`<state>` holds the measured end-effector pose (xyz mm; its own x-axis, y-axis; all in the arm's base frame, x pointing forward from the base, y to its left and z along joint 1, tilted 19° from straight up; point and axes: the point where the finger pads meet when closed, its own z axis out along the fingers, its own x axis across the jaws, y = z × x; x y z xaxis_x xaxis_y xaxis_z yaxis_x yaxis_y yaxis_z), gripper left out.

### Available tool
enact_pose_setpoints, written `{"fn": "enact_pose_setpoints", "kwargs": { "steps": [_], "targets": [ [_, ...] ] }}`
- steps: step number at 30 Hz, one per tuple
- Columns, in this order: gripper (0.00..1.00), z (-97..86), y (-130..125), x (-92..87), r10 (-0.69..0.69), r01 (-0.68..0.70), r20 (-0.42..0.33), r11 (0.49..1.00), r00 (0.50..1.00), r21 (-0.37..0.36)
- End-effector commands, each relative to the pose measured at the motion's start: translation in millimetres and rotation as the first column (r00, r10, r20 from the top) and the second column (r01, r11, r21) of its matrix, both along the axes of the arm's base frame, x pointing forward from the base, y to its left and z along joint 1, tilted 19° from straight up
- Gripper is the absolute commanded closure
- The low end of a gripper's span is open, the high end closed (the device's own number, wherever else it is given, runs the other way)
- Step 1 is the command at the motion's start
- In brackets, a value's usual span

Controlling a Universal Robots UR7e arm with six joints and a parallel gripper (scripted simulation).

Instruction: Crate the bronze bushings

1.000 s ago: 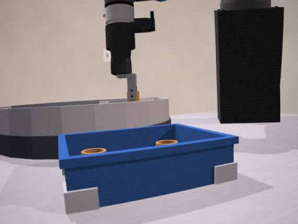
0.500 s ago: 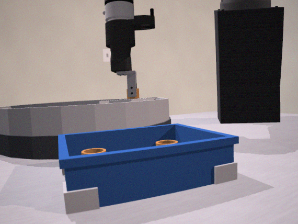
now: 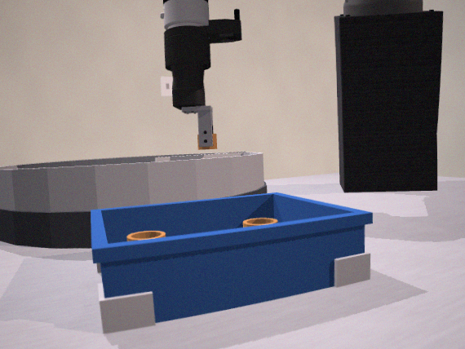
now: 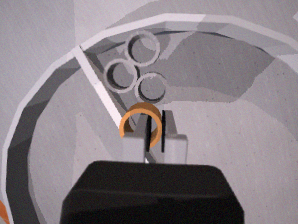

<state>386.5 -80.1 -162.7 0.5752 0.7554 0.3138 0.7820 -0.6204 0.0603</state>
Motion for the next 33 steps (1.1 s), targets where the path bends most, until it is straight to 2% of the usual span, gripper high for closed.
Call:
{"fn": "enact_pose_setpoints", "kwargs": {
  "steps": [1,6,11,23,28,33],
  "targets": [
    [1.00,1.1,0,0.0,0.000,0.000,0.001,1.000,1.000,0.000],
    [1.00,1.1,0,0.0,0.000,0.000,0.001,1.000,1.000,0.000],
    [1.00,21.3,-5,-5.1,0.000,0.000,0.000,1.000,1.000,0.000],
    [1.00,21.3,-5,-5.1,0.000,0.000,0.000,1.000,1.000,0.000],
    [1.00,41.3,-10,-10.0,0.000,0.000,0.000,1.000,1.000,0.000],
    [1.00,41.3,-10,-10.0,0.000,0.000,0.000,1.000,1.000,0.000]
  ]
}}
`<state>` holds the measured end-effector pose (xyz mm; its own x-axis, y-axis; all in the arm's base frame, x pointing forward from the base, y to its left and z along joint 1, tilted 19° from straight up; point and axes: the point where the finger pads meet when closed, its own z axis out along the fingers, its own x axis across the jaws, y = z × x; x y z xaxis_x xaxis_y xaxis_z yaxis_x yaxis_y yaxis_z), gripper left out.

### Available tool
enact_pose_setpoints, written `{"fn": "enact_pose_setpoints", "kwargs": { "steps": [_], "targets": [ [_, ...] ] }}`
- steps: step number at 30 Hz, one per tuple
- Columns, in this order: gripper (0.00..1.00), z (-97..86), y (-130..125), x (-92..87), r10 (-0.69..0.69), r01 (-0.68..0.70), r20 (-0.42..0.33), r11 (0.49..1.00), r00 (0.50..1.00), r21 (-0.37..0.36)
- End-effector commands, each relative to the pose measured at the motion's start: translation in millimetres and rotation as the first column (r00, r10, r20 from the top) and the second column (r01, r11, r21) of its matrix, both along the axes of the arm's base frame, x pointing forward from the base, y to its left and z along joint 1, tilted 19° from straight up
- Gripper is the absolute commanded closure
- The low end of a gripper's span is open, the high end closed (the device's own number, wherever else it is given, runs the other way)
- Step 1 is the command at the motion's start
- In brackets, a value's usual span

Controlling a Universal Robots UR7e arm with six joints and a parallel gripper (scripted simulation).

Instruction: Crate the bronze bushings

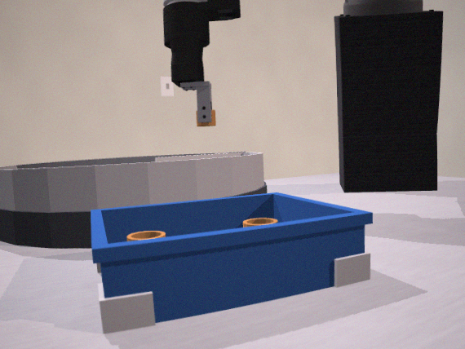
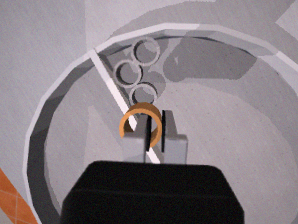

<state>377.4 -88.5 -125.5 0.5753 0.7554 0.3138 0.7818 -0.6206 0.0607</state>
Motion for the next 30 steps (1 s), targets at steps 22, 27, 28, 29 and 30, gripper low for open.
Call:
{"fn": "enact_pose_setpoints", "kwargs": {
  "steps": [22,27,28,29,30],
  "targets": [
    [1.00,19.4,41,23.3,0.000,0.000,0.000,1.000,1.000,0.000],
    [1.00,28.6,66,37.2,0.001,-0.001,0.001,1.000,1.000,0.000],
    [1.00,31.8,74,42.0,0.001,-0.001,0.001,1.000,1.000,0.000],
    [1.00,34.9,83,46.7,0.001,-0.001,0.001,1.000,1.000,0.000],
    [1.00,34.9,83,46.7,0.001,-0.001,0.001,1.000,1.000,0.000]
  ]
}}
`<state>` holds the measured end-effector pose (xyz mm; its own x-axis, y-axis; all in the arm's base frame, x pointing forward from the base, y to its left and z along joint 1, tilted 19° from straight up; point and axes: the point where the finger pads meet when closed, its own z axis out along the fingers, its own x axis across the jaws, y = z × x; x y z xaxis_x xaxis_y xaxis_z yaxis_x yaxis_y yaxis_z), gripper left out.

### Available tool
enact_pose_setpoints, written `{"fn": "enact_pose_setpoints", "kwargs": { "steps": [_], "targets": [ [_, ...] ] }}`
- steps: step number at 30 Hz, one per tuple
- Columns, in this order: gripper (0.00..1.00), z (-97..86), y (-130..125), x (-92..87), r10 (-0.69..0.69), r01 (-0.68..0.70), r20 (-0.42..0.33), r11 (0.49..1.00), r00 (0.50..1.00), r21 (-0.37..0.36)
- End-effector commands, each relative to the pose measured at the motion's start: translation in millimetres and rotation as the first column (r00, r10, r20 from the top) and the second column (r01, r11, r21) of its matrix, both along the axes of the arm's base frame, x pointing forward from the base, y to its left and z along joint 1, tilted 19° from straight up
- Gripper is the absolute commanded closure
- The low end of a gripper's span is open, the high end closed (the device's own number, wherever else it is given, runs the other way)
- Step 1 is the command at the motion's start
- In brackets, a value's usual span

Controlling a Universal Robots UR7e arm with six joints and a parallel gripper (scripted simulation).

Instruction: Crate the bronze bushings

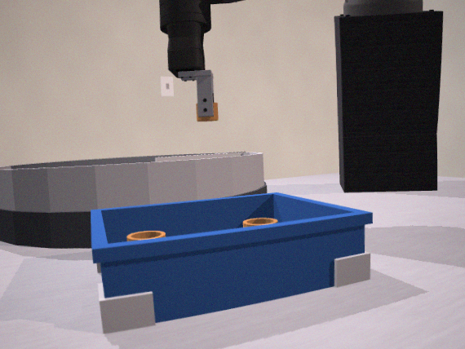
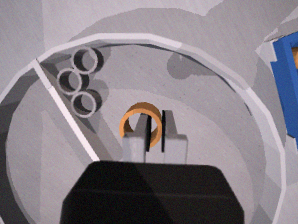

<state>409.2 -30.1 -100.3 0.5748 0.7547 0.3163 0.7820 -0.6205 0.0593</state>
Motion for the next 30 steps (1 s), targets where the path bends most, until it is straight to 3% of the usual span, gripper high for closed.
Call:
{"fn": "enact_pose_setpoints", "kwargs": {
  "steps": [1,11,16,28,30],
  "targets": [
    [1.00,9.7,24,14.9,0.001,-0.001,0.000,1.000,1.000,-0.002],
    [1.00,9.7,24,14.9,0.001,-0.001,0.000,1.000,1.000,-0.002],
    [1.00,25.2,66,38.2,0.002,-0.002,0.001,1.000,1.000,-0.002],
    [1.00,25.2,66,38.2,0.002,-0.002,0.001,1.000,1.000,-0.002],
    [1.00,31.4,82,47.3,0.003,-0.003,0.002,1.000,1.000,-0.002]
  ]
}}
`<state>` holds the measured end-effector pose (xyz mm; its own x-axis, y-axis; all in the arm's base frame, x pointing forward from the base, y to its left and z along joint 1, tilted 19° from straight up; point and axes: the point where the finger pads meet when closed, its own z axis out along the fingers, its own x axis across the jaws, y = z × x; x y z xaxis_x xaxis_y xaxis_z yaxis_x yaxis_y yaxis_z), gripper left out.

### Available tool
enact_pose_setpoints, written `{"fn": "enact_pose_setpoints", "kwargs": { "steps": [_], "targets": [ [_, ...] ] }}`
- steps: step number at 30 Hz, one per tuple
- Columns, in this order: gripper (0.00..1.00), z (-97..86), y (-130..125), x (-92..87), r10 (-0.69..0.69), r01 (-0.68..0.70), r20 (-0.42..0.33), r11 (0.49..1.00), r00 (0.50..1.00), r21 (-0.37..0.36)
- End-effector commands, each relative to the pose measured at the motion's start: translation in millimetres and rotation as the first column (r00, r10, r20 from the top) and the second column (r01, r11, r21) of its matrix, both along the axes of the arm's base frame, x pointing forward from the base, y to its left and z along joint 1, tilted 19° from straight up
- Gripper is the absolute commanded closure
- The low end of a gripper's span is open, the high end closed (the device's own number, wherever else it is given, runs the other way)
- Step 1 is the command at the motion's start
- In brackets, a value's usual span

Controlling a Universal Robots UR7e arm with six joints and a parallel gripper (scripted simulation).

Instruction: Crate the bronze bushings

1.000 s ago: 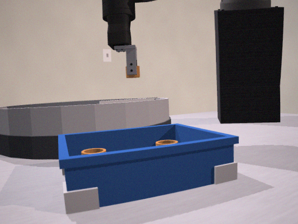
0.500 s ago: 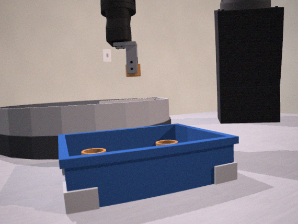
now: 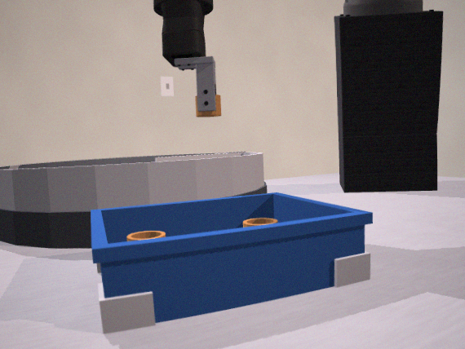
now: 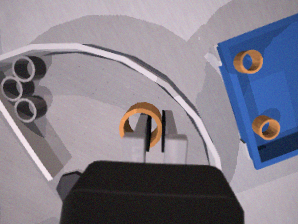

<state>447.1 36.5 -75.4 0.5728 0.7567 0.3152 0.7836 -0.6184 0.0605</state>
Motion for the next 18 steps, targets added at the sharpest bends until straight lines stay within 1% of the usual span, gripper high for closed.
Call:
{"fn": "enact_pose_setpoints", "kwargs": {
  "steps": [1,3,15,18],
  "targets": [
    [1.00,9.6,24,14.2,0.000,0.000,0.002,1.000,1.000,0.000],
    [1.00,15.9,41,23.7,0.000,0.000,0.002,1.000,1.000,0.000],
    [1.00,15.9,41,23.7,0.000,0.000,0.002,1.000,1.000,0.000],
    [1.00,25.3,66,37.4,0.001,-0.001,0.003,1.000,1.000,0.000]
  ]
}}
